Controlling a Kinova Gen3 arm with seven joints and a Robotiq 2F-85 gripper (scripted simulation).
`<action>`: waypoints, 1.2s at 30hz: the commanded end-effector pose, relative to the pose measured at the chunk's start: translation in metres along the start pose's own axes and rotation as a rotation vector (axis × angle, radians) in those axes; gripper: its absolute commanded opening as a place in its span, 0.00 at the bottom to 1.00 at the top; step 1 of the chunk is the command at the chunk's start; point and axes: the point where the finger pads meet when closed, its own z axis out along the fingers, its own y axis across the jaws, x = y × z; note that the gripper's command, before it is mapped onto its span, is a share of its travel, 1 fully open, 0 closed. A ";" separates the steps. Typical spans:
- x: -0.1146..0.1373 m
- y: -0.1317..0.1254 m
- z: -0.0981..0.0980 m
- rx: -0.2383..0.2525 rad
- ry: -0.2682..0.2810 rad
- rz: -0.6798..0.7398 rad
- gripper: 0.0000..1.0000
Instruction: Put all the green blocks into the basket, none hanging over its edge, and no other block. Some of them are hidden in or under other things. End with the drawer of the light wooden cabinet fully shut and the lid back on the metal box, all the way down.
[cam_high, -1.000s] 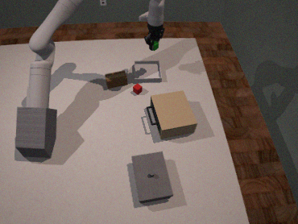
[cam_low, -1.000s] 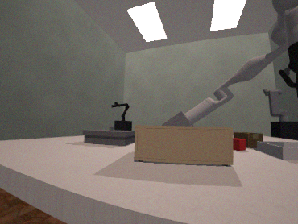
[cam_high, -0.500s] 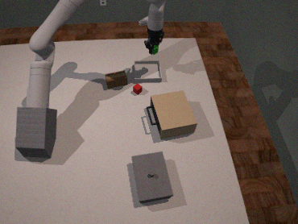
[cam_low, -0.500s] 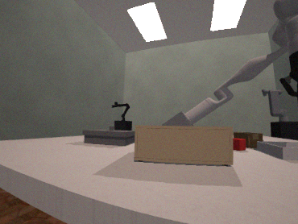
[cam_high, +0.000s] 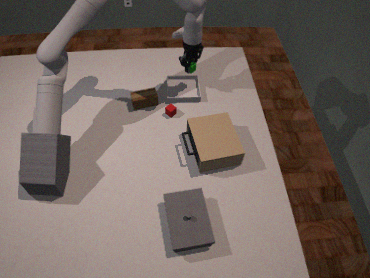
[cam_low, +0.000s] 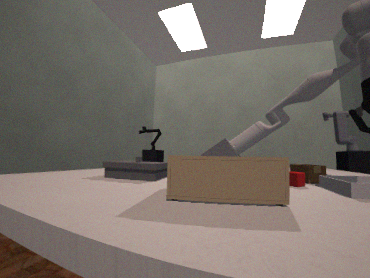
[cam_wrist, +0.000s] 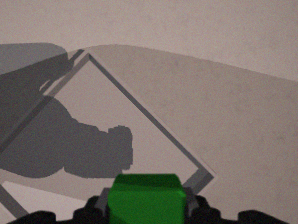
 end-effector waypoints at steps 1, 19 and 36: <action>0.000 0.000 0.003 -0.001 -0.002 0.000 0.10; -0.001 0.001 0.038 -0.001 -0.002 0.000 0.10; -0.001 0.001 0.065 -0.001 -0.002 0.000 0.10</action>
